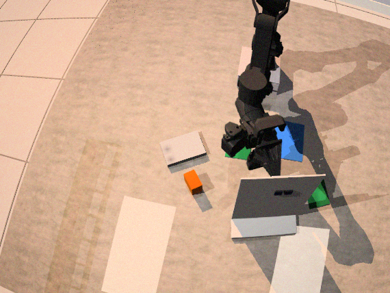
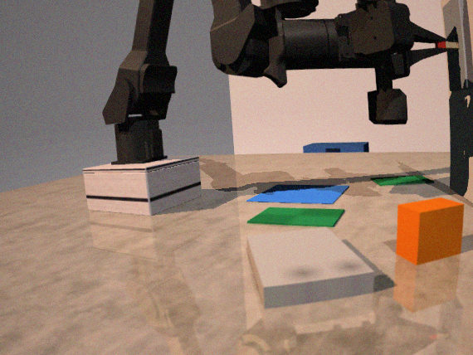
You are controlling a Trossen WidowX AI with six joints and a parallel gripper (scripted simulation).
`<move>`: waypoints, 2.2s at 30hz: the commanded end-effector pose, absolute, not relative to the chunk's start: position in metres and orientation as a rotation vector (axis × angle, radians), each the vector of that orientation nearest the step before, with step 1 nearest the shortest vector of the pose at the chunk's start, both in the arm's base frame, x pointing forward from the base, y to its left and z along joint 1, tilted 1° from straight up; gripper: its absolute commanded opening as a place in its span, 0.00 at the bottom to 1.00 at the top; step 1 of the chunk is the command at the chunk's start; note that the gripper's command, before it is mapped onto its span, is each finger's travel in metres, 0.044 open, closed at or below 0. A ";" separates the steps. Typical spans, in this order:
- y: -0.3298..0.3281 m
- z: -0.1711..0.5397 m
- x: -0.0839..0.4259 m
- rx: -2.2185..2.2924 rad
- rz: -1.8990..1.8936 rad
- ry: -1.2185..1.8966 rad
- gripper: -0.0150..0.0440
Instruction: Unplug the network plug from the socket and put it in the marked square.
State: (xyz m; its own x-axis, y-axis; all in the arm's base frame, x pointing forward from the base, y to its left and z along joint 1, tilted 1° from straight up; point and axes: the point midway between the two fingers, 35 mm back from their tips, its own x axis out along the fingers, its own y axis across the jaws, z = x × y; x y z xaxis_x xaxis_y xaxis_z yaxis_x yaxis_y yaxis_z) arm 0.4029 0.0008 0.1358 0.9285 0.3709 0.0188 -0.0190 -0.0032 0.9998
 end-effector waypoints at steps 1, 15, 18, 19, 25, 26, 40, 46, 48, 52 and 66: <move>0.000 0.136 0.398 1.553 0.311 0.283 0.25; -0.001 0.136 0.390 1.553 0.311 0.284 0.25; -0.002 0.135 0.388 1.553 0.311 0.284 0.25; -0.002 0.135 0.387 1.553 0.310 0.284 0.25; -0.003 0.135 0.383 1.553 0.310 0.285 0.25; -0.003 0.135 0.383 1.553 0.310 0.285 0.25; -0.005 0.135 0.374 1.553 0.310 0.285 0.25; -0.006 0.135 0.370 1.553 0.309 0.285 0.25; -0.007 0.135 0.369 1.553 0.309 0.286 0.25; -0.007 0.134 0.366 1.553 0.309 0.286 0.25; -0.010 0.134 0.357 1.553 0.308 0.286 0.25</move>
State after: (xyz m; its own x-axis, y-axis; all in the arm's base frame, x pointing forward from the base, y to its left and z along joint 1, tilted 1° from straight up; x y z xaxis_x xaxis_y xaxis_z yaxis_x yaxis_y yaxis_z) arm 0.3609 -0.0098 0.1321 0.9297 0.3682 0.0088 -0.0076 -0.0047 1.0000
